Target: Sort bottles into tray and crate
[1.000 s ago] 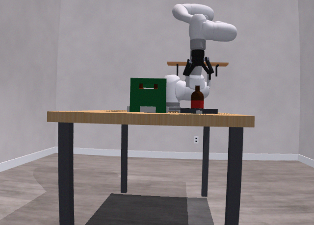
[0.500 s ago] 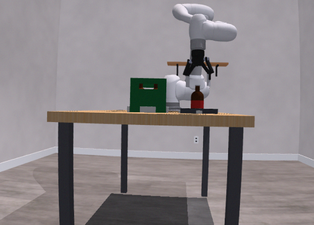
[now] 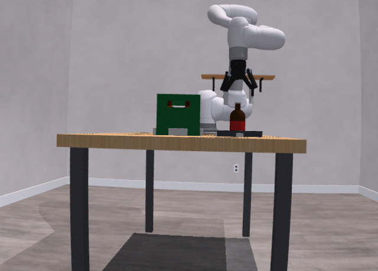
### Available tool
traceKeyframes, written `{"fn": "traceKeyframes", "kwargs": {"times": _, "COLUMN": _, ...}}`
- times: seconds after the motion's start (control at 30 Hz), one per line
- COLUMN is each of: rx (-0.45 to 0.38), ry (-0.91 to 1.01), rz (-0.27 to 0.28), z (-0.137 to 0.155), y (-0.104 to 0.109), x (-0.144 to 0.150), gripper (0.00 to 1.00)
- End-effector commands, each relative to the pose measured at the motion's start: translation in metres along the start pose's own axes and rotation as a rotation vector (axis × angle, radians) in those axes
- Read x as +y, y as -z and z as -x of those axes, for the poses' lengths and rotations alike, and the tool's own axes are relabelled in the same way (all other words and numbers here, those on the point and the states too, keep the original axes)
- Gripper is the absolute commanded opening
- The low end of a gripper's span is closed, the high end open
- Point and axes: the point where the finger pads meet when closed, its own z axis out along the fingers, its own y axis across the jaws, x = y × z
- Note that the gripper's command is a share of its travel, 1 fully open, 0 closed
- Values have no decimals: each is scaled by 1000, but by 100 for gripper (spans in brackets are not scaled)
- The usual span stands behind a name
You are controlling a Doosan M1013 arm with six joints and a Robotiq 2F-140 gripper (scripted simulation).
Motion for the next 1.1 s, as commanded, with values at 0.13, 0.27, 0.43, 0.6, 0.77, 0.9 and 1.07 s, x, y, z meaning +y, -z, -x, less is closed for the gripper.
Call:
{"fn": "traceKeyframes", "kwargs": {"times": 0.13, "rx": 0, "ry": 0, "rz": 0, "z": 0, "y": 0, "x": 0, "gripper": 100}}
{"fn": "traceKeyframes", "kwargs": {"times": 0.27, "rx": 0, "ry": 0, "rz": 0, "z": 0, "y": 0, "x": 0, "gripper": 100}}
{"fn": "traceKeyframes", "kwargs": {"times": 0.43, "rx": 0, "ry": 0, "rz": 0, "z": 0, "y": 0, "x": 0, "gripper": 100}}
{"fn": "traceKeyframes", "kwargs": {"times": 0.6, "rx": -1, "ry": 0, "rz": -1, "z": 0, "y": 13, "x": 0, "gripper": 100}}
{"fn": "traceKeyframes", "kwargs": {"times": 0.77, "rx": -2, "ry": -1, "rz": -3, "z": 0, "y": 30, "x": 0, "gripper": 100}}
{"fn": "traceKeyframes", "kwargs": {"times": 0.9, "rx": -3, "ry": -1, "rz": -4, "z": 0, "y": 43, "x": 0, "gripper": 100}}
{"fn": "traceKeyframes", "kwargs": {"times": 1.07, "rx": 2, "ry": 1, "rz": -2, "z": -1, "y": 43, "x": 0, "gripper": 100}}
